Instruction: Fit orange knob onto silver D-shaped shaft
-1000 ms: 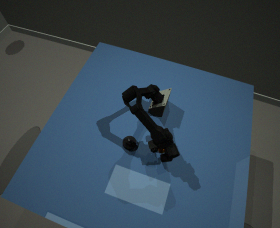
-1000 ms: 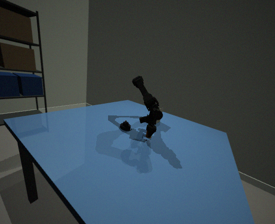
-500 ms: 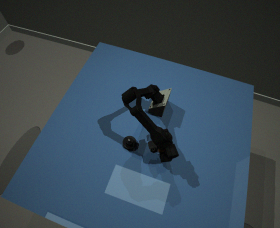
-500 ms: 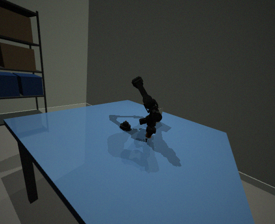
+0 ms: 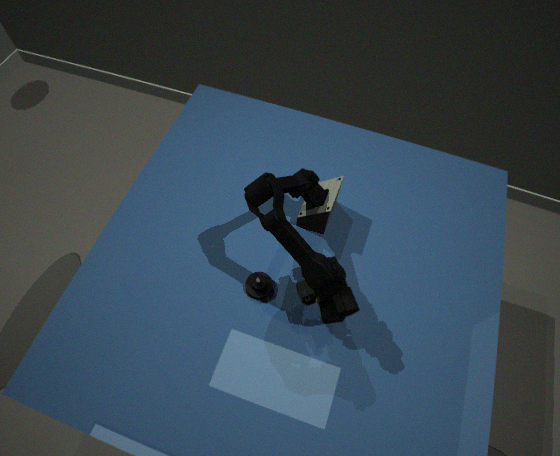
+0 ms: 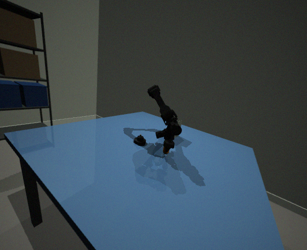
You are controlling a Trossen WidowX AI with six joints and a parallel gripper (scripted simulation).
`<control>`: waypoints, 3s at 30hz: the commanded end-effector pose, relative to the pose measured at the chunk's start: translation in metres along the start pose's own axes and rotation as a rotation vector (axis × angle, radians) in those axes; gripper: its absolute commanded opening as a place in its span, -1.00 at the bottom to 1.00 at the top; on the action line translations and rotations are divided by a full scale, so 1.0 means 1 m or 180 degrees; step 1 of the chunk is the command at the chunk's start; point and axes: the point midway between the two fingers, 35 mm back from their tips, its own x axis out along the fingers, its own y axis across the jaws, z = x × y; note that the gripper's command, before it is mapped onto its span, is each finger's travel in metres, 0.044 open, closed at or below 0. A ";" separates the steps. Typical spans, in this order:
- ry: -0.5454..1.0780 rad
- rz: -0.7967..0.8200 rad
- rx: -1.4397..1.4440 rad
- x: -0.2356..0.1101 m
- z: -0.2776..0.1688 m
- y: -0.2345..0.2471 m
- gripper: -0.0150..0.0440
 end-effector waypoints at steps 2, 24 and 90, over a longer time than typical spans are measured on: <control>0.0021 0.0039 0.0023 -0.015 -0.001 0.006 -0.49; 0.0040 0.0048 0.0017 -0.082 -0.001 0.012 -0.49; 0.0055 0.0071 0.0004 -0.097 0.142 -0.030 -0.49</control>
